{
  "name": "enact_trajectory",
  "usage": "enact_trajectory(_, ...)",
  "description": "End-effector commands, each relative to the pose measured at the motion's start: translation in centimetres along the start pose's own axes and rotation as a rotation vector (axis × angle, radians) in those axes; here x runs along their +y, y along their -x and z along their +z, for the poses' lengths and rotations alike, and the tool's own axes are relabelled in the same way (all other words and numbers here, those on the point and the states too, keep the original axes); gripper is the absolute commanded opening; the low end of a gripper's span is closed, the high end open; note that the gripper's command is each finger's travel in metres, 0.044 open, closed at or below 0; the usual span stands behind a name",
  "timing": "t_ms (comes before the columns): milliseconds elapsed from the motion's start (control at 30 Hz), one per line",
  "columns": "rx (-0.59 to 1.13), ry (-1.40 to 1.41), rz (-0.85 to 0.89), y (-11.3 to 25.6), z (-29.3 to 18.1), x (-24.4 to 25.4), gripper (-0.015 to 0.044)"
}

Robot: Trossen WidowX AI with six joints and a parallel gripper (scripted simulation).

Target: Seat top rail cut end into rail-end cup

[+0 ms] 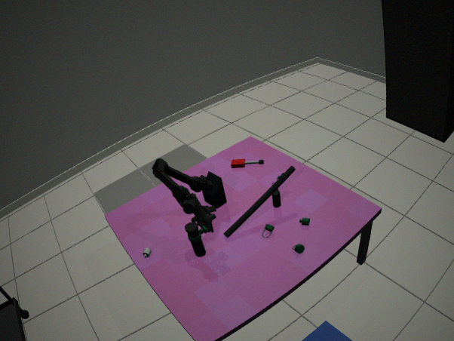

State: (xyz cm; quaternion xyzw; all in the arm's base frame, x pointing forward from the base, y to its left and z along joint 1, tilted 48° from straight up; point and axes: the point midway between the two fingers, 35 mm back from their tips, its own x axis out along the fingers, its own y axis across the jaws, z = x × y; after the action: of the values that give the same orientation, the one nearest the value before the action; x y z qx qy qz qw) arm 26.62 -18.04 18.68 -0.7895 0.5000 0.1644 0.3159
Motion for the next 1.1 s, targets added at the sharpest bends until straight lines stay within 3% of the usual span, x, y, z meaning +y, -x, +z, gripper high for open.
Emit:
enact_trajectory(0,0.025,-0.043,0.004,-0.26,-0.03,-0.29,0.0000)
enact_trajectory(1067,0.049,-0.086,0.000,-0.45,-0.05,-0.77,0.0000)
